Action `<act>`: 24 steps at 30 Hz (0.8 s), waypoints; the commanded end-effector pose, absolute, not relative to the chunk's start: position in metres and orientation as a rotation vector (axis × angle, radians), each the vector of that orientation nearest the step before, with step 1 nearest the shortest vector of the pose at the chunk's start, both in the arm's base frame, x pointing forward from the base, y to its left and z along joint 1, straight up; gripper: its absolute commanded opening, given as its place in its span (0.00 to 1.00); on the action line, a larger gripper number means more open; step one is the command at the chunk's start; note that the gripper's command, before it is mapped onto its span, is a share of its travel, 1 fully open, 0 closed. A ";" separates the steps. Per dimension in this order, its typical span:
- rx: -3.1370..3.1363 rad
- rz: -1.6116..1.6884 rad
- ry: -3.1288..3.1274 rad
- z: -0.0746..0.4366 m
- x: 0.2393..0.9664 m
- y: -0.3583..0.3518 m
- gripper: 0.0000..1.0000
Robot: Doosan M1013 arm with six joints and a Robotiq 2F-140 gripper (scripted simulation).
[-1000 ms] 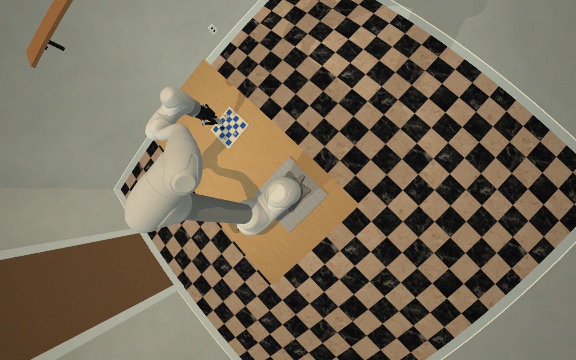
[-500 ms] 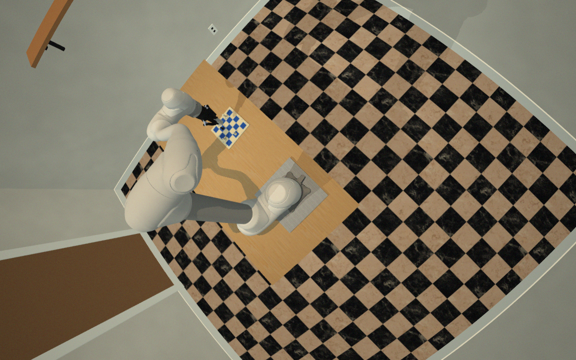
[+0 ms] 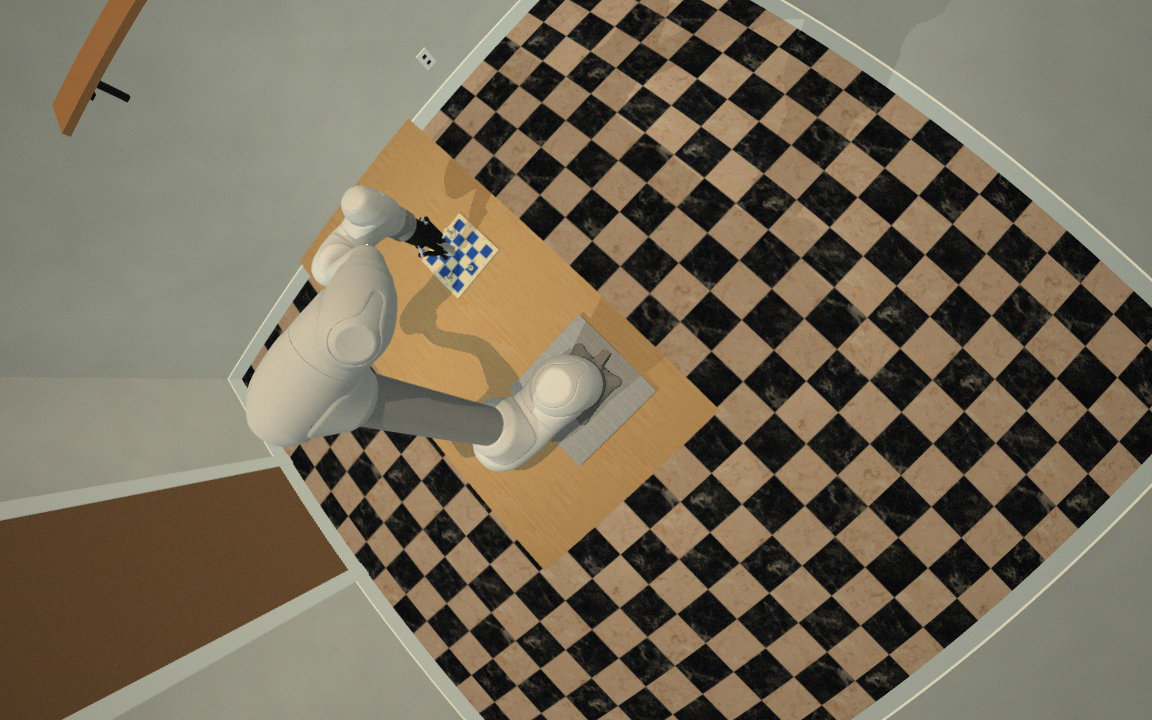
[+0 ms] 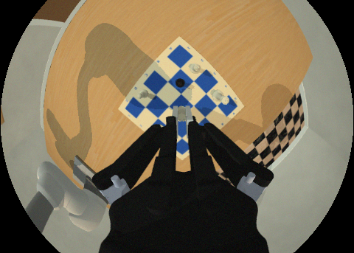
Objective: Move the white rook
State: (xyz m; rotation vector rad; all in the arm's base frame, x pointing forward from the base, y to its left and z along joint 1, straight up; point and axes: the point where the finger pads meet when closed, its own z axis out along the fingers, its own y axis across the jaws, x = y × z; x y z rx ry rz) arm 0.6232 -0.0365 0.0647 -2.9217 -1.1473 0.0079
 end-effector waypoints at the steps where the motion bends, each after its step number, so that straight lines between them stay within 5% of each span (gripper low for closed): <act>1: -2.922 0.008 -1.147 0.056 0.623 -0.036 0.00; 24: -2.922 0.008 -1.147 0.034 0.623 -0.036 0.00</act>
